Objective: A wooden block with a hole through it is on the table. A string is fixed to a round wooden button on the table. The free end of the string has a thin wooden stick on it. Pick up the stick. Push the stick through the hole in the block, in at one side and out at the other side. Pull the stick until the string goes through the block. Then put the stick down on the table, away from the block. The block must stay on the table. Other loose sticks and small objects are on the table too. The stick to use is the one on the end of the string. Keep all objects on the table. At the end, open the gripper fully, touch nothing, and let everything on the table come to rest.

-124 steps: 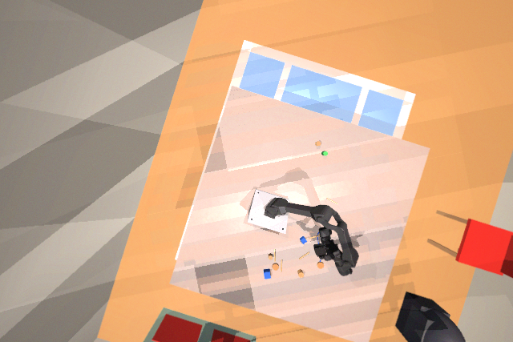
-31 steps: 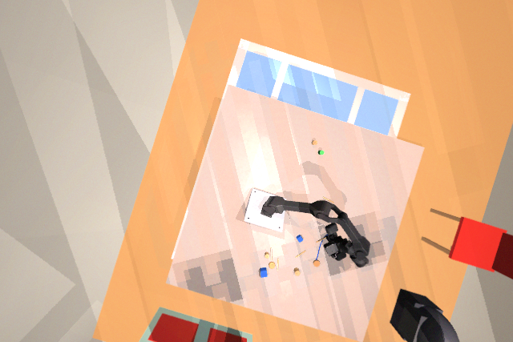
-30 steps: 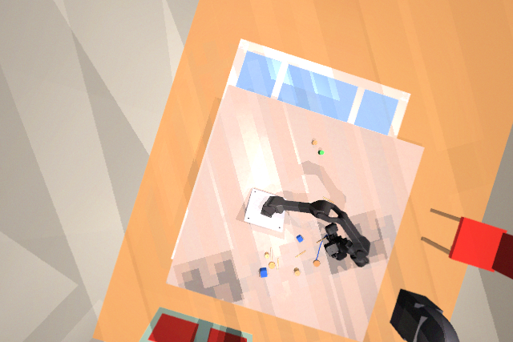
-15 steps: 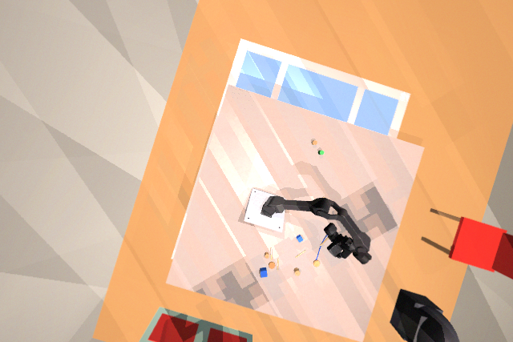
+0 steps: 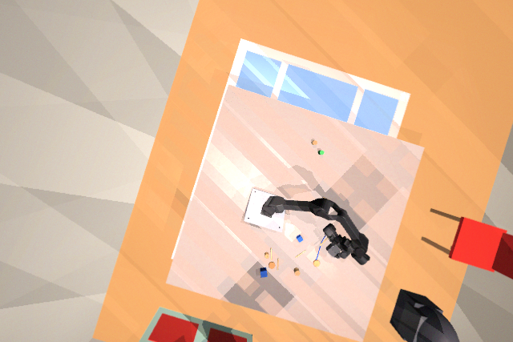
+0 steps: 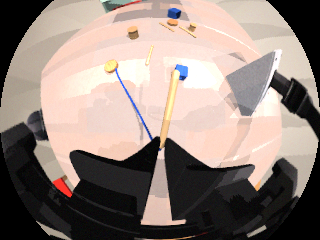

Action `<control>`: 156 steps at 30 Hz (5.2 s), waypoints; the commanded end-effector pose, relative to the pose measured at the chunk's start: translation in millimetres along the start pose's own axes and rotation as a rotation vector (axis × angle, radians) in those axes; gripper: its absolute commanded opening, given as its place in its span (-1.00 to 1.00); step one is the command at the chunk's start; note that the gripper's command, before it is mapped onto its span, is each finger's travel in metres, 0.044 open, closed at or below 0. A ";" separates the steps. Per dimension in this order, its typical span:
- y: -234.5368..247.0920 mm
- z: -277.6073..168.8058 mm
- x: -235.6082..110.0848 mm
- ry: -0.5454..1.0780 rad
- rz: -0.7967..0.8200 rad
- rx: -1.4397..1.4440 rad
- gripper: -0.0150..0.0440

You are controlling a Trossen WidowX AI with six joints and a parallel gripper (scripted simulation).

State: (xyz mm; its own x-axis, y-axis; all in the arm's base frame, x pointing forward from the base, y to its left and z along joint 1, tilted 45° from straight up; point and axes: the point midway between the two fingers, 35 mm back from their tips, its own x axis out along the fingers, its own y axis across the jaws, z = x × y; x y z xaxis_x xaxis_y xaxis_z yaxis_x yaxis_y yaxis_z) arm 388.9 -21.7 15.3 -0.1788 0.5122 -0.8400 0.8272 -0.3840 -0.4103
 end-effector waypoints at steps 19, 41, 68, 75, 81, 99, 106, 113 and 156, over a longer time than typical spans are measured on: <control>6.7 2.2 29.6 0.103 -0.003 0.000 -0.49; 9.6 5.0 58.0 0.212 -0.003 -0.008 -0.49; 9.8 -4.2 72.8 0.286 -0.003 -0.016 -0.49; 10.3 -12.7 70.1 0.286 -0.001 -0.020 -0.49; 10.5 -20.0 68.0 0.286 0.000 -0.020 -0.49; 9.7 -42.5 61.8 0.289 -0.001 -0.021 -0.49; 8.9 -51.3 59.3 0.291 -0.002 -0.020 -0.49; 8.0 -60.1 56.9 0.293 -0.004 -0.018 -0.49; -19.2 -58.9 87.9 0.295 -0.006 -0.015 -0.49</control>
State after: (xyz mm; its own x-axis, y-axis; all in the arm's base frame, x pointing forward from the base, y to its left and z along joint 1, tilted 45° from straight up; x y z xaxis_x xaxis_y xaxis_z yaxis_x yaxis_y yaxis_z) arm 393.4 71.4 -27.5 -0.0183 0.7141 -0.6998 0.8366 -0.3723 -0.4018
